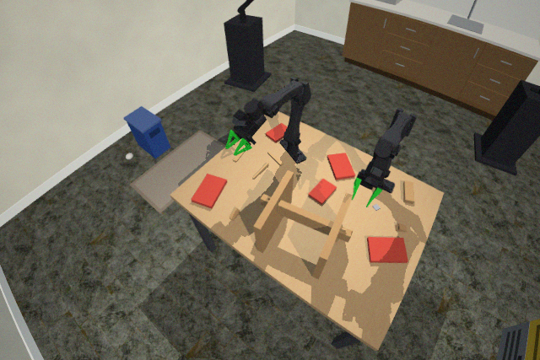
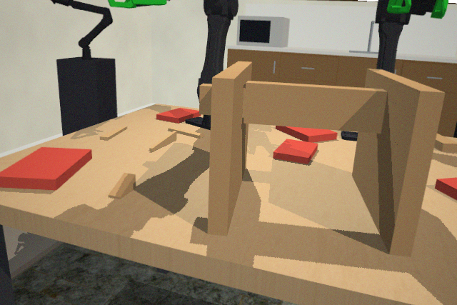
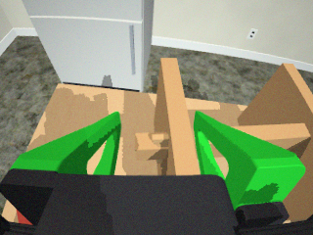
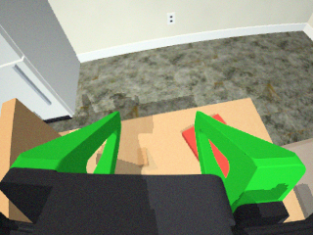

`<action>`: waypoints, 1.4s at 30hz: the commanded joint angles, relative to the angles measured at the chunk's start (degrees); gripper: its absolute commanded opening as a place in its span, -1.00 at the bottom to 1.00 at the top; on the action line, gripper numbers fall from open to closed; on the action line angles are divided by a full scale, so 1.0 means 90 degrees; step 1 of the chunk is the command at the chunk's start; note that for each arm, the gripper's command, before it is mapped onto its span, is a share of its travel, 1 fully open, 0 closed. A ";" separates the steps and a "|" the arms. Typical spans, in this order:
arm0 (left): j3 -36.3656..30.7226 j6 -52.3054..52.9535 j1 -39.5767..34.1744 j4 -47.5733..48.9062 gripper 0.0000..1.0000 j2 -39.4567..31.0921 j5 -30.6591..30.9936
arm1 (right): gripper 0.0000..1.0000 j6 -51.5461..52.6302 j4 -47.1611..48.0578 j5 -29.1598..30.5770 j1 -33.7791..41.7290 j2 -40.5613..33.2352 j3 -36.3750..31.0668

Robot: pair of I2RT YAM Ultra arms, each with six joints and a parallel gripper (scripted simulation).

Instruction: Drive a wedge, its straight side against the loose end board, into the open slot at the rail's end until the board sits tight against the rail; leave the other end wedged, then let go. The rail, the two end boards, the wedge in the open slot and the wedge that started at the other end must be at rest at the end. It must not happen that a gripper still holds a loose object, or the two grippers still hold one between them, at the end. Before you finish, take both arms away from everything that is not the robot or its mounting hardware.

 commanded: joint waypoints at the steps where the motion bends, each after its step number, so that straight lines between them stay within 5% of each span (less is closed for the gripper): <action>1: 0.0463 -0.0151 -0.0160 -0.0663 0.15 0.0232 -0.0109 | 0.17 0.0176 -0.0504 0.0148 0.0295 0.0151 0.0542; 30: 0.3286 -0.0995 -0.0869 -0.4243 0.15 0.2448 -0.0696 | 0.17 0.1096 -0.4114 0.0782 0.3199 0.2453 0.3500; 42: 0.3966 -0.1129 -0.0992 -0.4853 0.15 0.2922 -0.0779 | 0.17 0.1251 -0.4757 0.0897 0.3763 0.2913 0.4245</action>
